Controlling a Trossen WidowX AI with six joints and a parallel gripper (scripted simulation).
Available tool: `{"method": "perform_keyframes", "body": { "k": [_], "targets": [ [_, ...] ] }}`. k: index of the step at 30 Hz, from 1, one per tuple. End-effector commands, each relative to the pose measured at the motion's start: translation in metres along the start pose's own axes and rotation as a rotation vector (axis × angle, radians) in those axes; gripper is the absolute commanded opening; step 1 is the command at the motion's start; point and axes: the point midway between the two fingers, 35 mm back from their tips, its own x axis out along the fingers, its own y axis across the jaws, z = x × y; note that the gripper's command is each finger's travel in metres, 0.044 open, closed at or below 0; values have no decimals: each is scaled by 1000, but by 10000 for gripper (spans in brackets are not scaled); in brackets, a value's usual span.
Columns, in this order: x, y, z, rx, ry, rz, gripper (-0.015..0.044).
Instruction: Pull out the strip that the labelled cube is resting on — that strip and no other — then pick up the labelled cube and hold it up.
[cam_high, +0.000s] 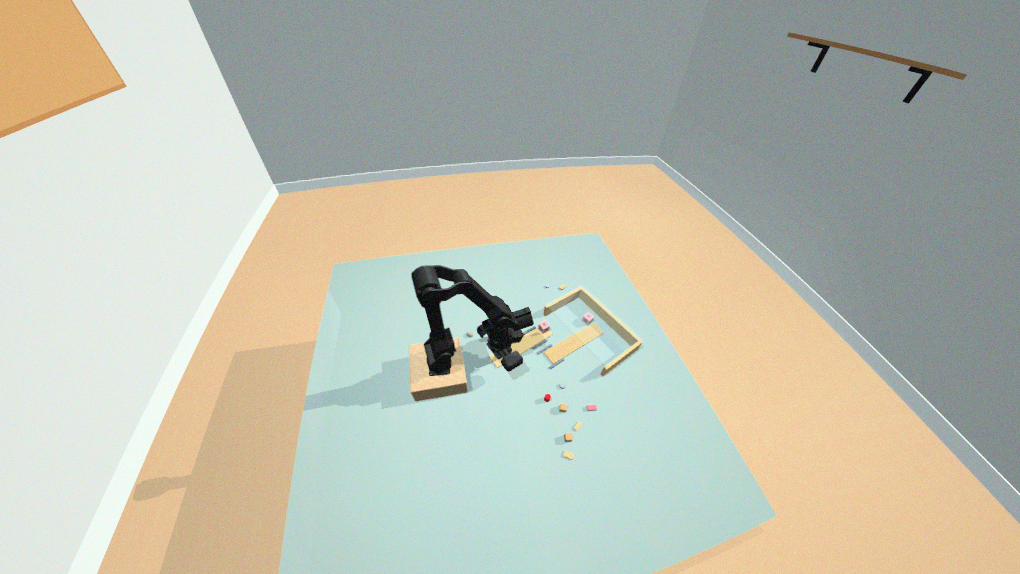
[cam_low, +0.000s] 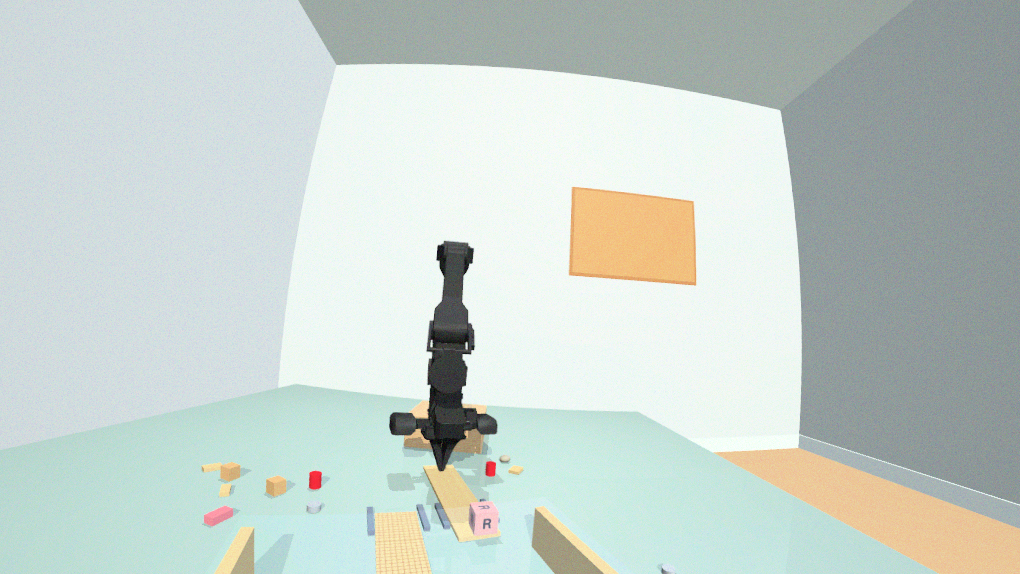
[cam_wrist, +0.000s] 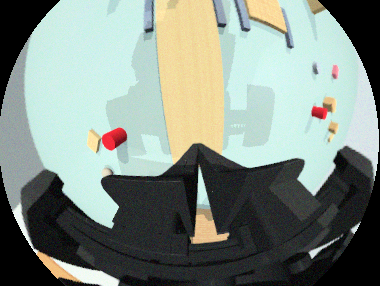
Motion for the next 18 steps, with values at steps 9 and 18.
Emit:
{"method": "perform_keyframes", "body": {
  "k": [9, 18],
  "targets": [
    [-41, 0, 3, 0, 24, 6, 26],
    [-42, 2, 43, 56, 22, 6, 263]
  ]
}}
